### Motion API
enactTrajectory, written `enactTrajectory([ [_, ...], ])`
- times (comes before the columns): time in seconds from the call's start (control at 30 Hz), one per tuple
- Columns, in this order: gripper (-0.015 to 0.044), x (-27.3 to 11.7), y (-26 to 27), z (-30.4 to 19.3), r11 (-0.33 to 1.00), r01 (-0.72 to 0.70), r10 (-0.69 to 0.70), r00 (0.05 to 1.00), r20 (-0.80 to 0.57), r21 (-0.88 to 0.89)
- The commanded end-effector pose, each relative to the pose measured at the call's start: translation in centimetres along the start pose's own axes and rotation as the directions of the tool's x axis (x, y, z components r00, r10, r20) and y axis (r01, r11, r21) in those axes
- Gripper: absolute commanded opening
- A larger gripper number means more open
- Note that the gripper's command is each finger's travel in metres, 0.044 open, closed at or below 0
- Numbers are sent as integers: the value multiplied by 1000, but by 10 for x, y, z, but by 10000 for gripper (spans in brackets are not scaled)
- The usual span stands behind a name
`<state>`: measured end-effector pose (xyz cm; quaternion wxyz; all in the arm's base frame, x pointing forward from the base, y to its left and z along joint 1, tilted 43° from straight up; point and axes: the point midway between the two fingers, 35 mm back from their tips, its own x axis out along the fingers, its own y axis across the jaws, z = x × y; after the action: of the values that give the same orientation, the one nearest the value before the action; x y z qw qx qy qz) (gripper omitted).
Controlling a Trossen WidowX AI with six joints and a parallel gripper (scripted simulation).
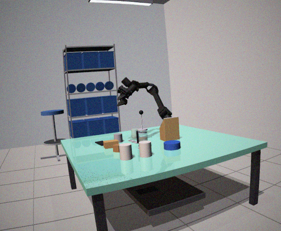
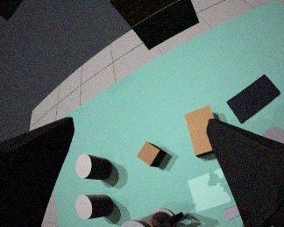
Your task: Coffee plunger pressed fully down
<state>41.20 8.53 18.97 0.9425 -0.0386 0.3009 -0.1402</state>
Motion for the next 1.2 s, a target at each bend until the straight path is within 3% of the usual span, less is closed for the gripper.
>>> enactTrajectory([
  [0.0, 440, -22, 40, -48, 976, -37, 30, 999, -32, -215],
  [0.33, 440, -94, 99, -163, 716, -97, 113, 993, -22, -692],
  [0.77, 440, -61, 66, -201, 698, -115, 129, 991, -34, -707],
  [1.17, 440, -49, 69, -202, 697, -118, 130, 991, -37, -707],
])
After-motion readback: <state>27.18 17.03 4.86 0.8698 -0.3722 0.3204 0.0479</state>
